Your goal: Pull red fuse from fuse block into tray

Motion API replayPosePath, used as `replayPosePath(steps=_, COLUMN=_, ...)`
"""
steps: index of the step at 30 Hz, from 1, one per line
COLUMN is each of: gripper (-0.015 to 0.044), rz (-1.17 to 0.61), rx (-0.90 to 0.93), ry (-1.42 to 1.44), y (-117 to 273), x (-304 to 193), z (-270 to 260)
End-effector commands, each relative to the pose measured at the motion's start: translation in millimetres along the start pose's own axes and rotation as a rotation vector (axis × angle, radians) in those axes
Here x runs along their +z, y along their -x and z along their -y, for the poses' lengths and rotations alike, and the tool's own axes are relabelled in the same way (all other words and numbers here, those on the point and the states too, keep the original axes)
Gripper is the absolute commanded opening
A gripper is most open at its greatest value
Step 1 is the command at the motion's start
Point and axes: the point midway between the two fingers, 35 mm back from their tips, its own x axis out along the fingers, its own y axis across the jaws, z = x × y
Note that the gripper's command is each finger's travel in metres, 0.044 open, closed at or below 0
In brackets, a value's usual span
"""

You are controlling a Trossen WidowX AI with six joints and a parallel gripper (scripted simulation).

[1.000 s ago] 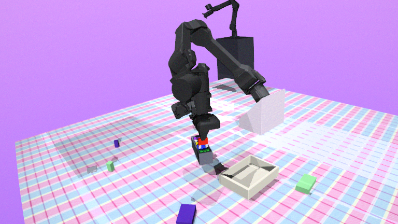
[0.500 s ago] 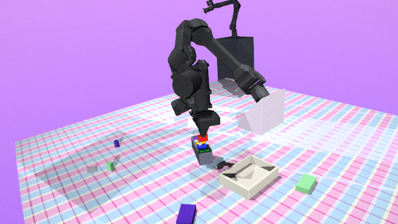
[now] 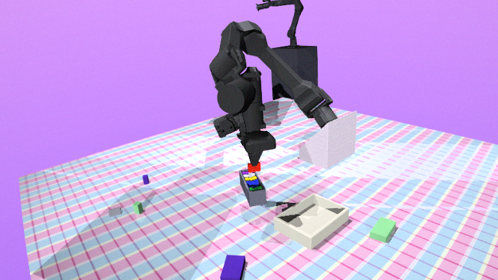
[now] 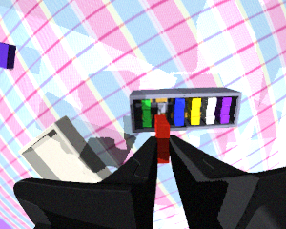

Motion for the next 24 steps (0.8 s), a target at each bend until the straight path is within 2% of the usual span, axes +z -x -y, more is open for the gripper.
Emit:
replayPosePath(steps=1, gripper=0.0, rz=-0.002, rx=0.008, ry=0.0, y=2.8, x=-5.8, z=-17.9)
replayPosePath(steps=24, gripper=0.0, rz=-0.005, rx=0.015, ry=-0.002, y=4.7, x=-78.7, z=-132.5)
